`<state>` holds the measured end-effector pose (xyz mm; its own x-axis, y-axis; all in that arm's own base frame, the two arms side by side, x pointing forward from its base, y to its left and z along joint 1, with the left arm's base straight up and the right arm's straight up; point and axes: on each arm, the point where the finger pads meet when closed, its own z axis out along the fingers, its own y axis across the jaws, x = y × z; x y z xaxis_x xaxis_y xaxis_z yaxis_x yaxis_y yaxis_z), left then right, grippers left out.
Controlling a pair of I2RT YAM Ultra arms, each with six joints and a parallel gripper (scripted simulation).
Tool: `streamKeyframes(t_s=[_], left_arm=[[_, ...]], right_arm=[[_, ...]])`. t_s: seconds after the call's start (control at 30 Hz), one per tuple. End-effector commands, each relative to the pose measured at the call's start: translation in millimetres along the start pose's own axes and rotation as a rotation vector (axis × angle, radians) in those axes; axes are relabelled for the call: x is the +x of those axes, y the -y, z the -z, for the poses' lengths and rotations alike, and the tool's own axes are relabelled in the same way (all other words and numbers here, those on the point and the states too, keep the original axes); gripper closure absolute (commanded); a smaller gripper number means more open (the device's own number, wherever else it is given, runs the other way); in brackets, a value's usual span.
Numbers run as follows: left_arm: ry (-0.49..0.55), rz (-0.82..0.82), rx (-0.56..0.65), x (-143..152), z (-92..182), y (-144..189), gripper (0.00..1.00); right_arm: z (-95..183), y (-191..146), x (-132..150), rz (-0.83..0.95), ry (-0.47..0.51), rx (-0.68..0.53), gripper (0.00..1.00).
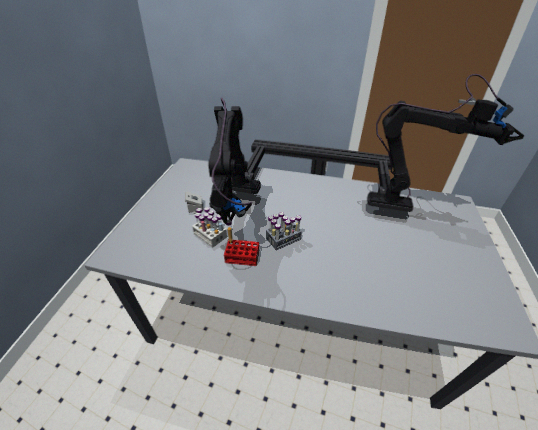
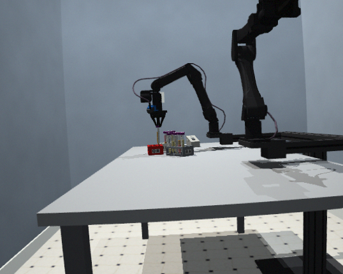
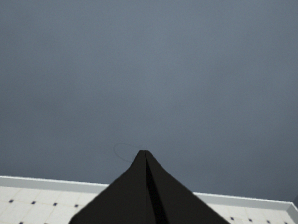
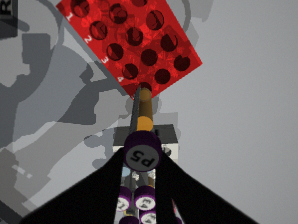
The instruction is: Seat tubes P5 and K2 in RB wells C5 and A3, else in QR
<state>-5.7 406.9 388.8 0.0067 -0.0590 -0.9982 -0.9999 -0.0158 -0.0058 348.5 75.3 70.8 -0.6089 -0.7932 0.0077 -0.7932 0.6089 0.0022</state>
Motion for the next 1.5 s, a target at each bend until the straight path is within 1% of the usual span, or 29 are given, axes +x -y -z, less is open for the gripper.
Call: streamKeyframes(t_s=[0.0,0.07,0.23,0.4,0.43,0.67,0.77,0.8,1.2,1.33,1.37,1.47], left_arm=[[0.059,-0.006,0.000,-26.5,10.7,-1.6,1.00],[0.059,-0.006,0.000,-26.5,10.7,-1.6,1.00],[0.059,-0.006,0.000,-26.5,10.7,-1.6,1.00],[0.059,-0.006,0.000,-26.5,10.7,-1.6,1.00],[0.059,-0.006,0.000,-26.5,10.7,-1.6,1.00],[0.059,-0.006,0.000,-26.5,10.7,-1.6,1.00],[0.059,-0.006,0.000,-26.5,10.7,-1.6,1.00],[0.059,-0.006,0.000,-26.5,10.7,-1.6,1.00],[0.059,-0.006,0.000,-26.5,10.7,-1.6,1.00],[0.059,-0.006,0.000,-26.5,10.7,-1.6,1.00],[0.059,-0.006,0.000,-26.5,10.7,-1.6,1.00],[0.059,-0.006,0.000,-26.5,10.7,-1.6,1.00]], right_arm=[[-5.8,2.2,2.9,-0.010,0.006,-0.009,1.00],[-5.4,5.3,-0.2,-0.008,0.012,-0.003,1.00],[-4.6,3.3,2.7,-0.008,0.015,-0.001,1.00],[-9.9,2.6,2.9,-0.005,0.008,-0.007,1.00],[-8.1,5.1,-0.6,-0.005,0.016,0.000,1.00],[-17.0,2.0,3.0,-0.005,0.001,-0.013,1.00],[-15.8,4.0,0.5,-0.005,0.007,-0.008,1.00],[-6.4,5.1,-0.7,-0.005,0.029,0.011,1.00],[-25.0,1.7,3.0,-0.005,-0.001,-0.015,1.00],[-22.0,3.3,1.1,-0.005,0.009,-0.006,1.00],[-14.7,5.0,-0.6,-0.005,0.026,0.010,1.00],[-20.8,3.1,2.2,-0.005,0.014,0.000,1.00]])
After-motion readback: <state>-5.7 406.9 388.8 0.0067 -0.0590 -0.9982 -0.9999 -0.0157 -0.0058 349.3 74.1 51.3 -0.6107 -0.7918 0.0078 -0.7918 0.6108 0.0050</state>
